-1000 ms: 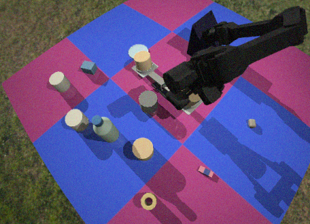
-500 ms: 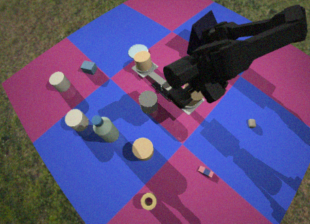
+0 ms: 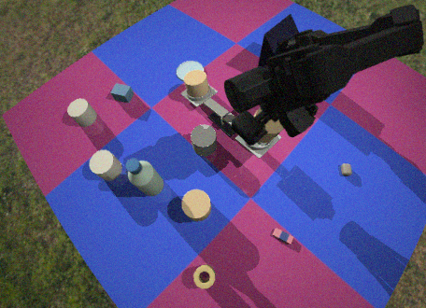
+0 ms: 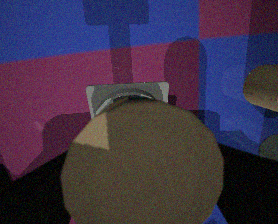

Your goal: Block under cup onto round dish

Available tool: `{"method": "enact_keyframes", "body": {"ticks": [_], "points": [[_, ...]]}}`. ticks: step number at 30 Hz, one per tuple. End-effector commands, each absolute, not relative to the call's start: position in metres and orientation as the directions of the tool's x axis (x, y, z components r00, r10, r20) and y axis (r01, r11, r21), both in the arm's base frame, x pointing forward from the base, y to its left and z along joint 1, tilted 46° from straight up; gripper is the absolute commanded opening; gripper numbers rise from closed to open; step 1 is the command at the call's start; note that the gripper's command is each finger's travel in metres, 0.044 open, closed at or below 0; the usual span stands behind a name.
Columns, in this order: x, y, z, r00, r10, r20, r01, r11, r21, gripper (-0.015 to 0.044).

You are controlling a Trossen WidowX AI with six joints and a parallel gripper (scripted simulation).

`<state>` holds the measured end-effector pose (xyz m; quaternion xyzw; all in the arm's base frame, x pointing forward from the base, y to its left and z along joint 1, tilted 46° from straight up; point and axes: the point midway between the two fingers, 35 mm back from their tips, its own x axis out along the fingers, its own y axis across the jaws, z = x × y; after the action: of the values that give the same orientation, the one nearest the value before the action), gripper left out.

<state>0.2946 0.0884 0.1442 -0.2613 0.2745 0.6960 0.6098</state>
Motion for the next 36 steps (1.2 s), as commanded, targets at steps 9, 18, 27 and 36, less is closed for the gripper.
{"method": "enact_keyframes", "body": {"ticks": [9, 18, 27, 36], "points": [[0.296, 0.075, 0.157, -0.113, 0.706, -0.700, -0.993, -0.102, 0.056, 0.0000], [0.295, 0.067, 0.165, -0.113, 0.708, -0.697, -0.993, -0.103, 0.057, 0.0000], [0.293, 0.072, 0.162, -0.121, 0.710, -0.694, -0.992, -0.106, 0.064, 0.0000], [0.293, 0.072, 0.162, -0.121, 0.710, -0.694, -0.992, -0.106, 0.064, 0.0000]]}}
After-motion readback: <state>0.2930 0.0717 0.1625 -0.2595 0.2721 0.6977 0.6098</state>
